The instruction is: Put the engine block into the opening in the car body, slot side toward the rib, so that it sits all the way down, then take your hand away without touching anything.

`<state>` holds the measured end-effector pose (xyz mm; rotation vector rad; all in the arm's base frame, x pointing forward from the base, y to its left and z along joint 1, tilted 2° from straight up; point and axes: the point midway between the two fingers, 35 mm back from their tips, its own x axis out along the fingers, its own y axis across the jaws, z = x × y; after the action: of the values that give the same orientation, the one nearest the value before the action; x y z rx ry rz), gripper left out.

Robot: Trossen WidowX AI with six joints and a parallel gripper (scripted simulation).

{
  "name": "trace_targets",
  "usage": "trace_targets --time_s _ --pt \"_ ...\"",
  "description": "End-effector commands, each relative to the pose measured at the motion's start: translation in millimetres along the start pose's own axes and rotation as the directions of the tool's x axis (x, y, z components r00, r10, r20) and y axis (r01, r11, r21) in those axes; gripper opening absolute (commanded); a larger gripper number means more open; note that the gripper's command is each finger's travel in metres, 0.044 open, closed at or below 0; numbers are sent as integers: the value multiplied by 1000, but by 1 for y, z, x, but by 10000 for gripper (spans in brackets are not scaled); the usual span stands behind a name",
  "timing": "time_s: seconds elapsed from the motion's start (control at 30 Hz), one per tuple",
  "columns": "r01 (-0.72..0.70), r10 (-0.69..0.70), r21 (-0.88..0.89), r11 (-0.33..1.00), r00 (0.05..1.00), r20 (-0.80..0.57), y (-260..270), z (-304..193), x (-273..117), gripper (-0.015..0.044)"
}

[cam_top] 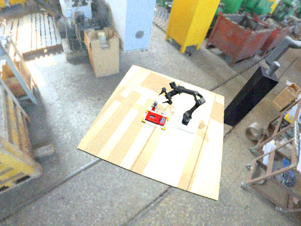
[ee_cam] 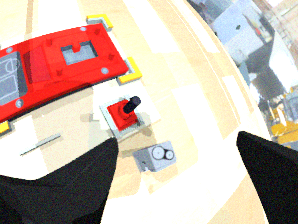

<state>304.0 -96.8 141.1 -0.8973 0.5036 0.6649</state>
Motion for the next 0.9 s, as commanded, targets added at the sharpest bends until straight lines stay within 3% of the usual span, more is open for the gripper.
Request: trace_targets --time_s 0.0,0.43,0.87 --pt "-3 3 1 1000 1000 -3 0 0 0 426" --pt "-264 264 31 964 938 -225 -11 7 16 440" --pt "-526 480 52 849 726 -493 -16 17 15 440"
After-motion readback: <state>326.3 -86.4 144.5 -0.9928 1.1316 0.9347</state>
